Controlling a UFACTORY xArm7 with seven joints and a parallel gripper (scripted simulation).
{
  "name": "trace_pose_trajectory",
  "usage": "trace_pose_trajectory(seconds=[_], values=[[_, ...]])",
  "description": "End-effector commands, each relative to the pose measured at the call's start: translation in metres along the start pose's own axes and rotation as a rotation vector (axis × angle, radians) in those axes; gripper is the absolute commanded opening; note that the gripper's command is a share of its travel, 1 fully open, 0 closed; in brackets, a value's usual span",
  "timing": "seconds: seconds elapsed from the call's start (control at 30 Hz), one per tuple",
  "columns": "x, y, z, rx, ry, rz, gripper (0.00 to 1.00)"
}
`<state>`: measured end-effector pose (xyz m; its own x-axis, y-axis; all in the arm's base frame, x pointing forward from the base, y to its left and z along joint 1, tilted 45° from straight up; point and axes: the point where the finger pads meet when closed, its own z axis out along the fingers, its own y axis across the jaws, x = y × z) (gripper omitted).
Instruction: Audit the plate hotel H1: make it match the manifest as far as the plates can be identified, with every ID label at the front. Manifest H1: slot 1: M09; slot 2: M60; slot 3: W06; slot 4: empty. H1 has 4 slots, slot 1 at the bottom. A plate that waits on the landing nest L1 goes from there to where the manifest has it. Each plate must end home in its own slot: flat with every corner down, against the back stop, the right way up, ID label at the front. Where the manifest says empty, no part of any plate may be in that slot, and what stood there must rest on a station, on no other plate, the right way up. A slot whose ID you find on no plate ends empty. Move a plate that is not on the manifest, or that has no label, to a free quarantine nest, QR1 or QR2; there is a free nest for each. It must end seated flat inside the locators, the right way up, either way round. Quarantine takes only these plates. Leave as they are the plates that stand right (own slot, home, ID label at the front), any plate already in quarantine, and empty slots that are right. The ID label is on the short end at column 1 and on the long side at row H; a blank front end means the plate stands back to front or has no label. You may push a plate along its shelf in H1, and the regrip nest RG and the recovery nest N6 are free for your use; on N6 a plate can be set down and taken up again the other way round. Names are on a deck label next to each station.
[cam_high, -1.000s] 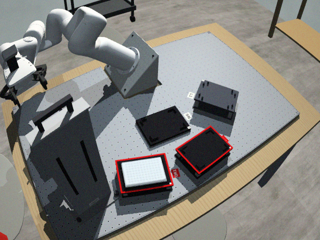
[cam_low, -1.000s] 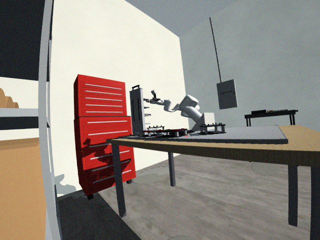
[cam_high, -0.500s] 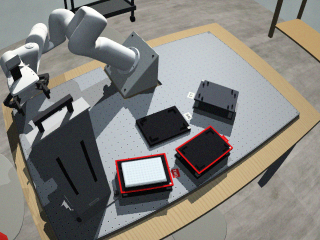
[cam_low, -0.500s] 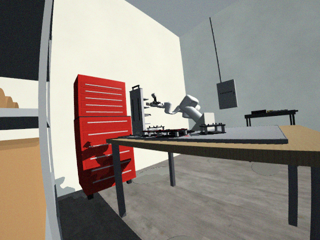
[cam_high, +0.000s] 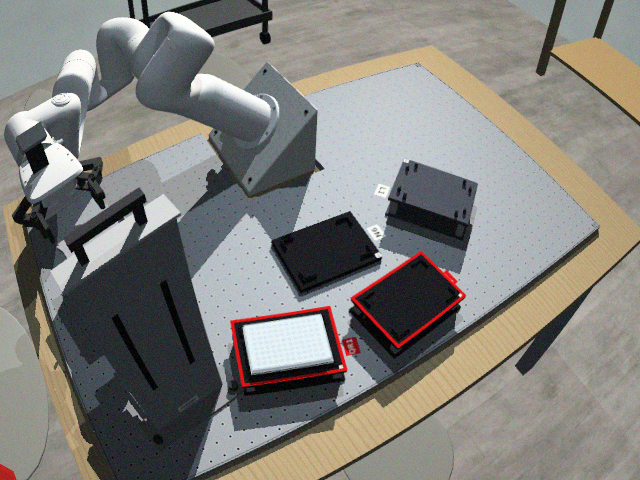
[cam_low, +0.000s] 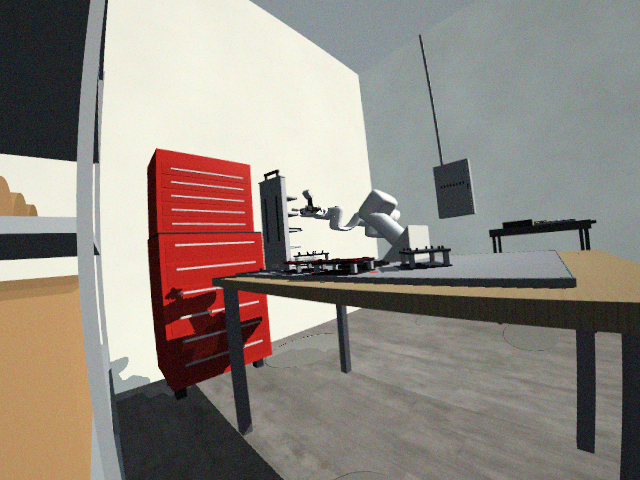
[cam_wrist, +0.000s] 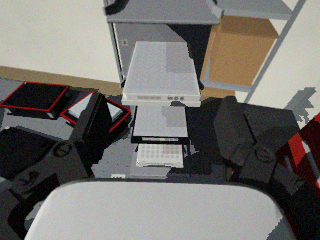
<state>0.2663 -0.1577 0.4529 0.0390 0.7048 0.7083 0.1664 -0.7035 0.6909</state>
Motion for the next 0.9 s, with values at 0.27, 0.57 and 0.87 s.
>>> trace_pose_trajectory(seconds=[0.27,0.57,0.87], values=[[0.000,0.000,0.024,-0.001,0.000,-0.002,1.00],[0.000,0.000,0.024,-0.001,0.000,-0.002,1.00],[0.000,0.001,0.024,-0.001,0.000,-0.002,1.00]])
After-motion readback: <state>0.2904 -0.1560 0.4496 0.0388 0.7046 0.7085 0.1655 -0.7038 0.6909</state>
